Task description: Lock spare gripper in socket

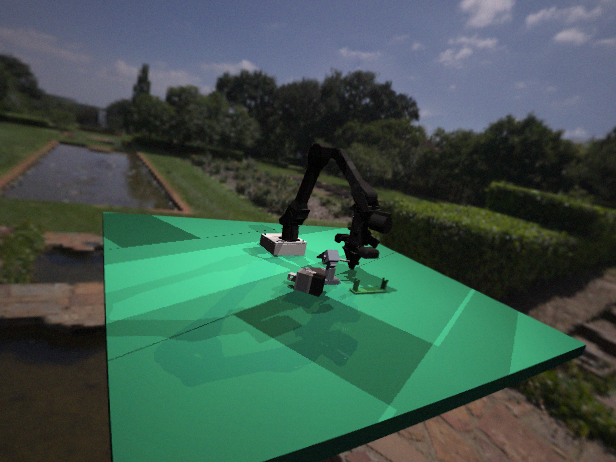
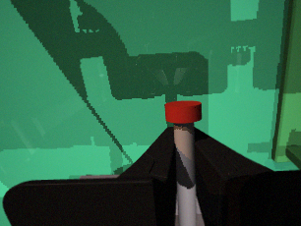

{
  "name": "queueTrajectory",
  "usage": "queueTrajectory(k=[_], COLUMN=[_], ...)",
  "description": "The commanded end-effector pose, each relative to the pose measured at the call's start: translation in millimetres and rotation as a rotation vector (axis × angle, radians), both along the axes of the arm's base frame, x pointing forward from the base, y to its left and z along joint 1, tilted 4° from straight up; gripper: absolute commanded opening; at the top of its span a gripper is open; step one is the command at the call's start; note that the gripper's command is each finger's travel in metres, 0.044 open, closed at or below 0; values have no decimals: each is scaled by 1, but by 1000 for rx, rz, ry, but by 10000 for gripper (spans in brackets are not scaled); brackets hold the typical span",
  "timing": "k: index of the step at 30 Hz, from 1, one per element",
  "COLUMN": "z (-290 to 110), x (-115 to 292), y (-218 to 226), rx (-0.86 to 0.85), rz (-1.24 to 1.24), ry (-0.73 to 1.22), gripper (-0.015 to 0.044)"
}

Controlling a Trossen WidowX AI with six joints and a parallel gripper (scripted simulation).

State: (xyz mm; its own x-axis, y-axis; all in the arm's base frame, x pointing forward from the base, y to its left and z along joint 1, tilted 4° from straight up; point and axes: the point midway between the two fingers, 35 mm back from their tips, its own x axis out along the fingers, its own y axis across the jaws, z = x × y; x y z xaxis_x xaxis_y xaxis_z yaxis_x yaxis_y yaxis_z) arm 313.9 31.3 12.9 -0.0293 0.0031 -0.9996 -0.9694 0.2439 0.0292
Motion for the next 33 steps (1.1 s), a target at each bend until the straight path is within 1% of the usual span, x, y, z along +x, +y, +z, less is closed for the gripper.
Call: queueTrajectory(k=[1, 10, 33], z=[3, 9, 15], x=[1, 3, 9], y=[1, 8, 23], rx=[56, 153, 162], rz=[-5, -20, -22], ry=[-10, -35, -35], gripper=[0, 0, 0])
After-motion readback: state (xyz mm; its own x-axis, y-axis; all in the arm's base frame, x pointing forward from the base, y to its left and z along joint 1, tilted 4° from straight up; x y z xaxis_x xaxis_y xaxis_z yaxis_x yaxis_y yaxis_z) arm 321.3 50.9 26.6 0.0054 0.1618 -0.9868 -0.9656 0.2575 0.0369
